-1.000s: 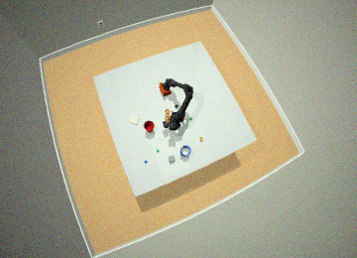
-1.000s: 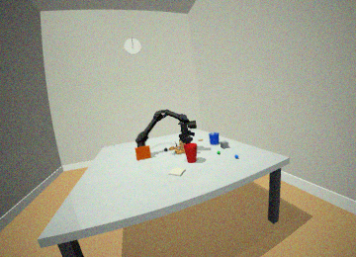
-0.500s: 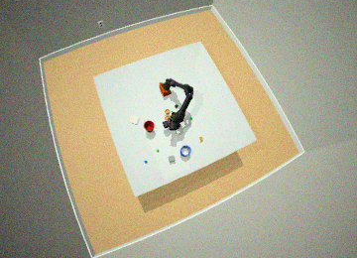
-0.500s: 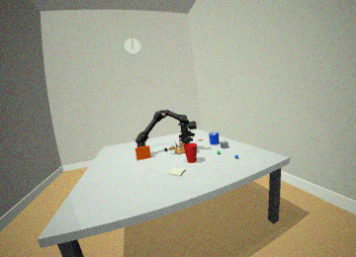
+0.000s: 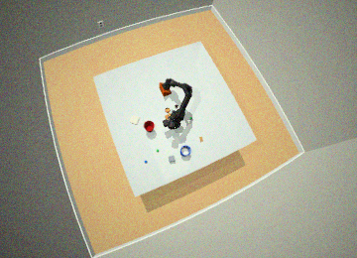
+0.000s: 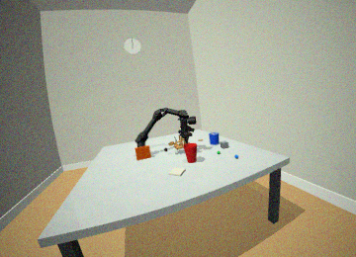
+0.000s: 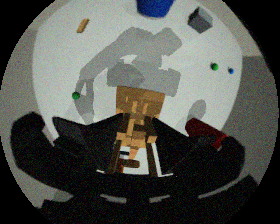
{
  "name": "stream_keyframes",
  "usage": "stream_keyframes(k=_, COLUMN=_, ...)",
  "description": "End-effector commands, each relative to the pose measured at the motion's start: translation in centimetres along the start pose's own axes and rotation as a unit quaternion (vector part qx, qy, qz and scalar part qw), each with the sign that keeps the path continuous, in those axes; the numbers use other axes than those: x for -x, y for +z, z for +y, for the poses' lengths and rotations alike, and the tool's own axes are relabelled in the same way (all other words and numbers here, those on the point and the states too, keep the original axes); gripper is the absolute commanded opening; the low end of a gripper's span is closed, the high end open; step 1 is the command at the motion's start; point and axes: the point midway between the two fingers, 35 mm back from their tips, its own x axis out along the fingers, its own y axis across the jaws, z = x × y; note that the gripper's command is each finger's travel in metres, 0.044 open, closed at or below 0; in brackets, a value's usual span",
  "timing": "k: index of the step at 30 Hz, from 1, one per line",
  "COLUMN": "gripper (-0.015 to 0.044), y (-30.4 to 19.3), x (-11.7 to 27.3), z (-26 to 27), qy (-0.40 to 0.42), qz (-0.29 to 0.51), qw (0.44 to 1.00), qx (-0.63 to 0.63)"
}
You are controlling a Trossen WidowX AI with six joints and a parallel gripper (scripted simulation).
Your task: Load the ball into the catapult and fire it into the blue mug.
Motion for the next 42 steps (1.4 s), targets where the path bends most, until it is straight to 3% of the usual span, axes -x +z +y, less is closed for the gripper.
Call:
stream_keyframes(k=1, gripper=0.0000, y=0.1, x=0.5, z=0.0, qy=-0.004, qz=-0.002, qw=1.000, qx=0.003)
stream_keyframes(k=36, gripper=0.0000, y=0.1, x=-4.1, z=0.2, qy=-0.004, qz=0.003, qw=1.000, qx=0.007)
stream_keyframes(k=42, gripper=0.0157, y=0.1, x=-4.1, z=0.2, qy=-0.004, qz=0.003, qw=1.000, qx=0.007)
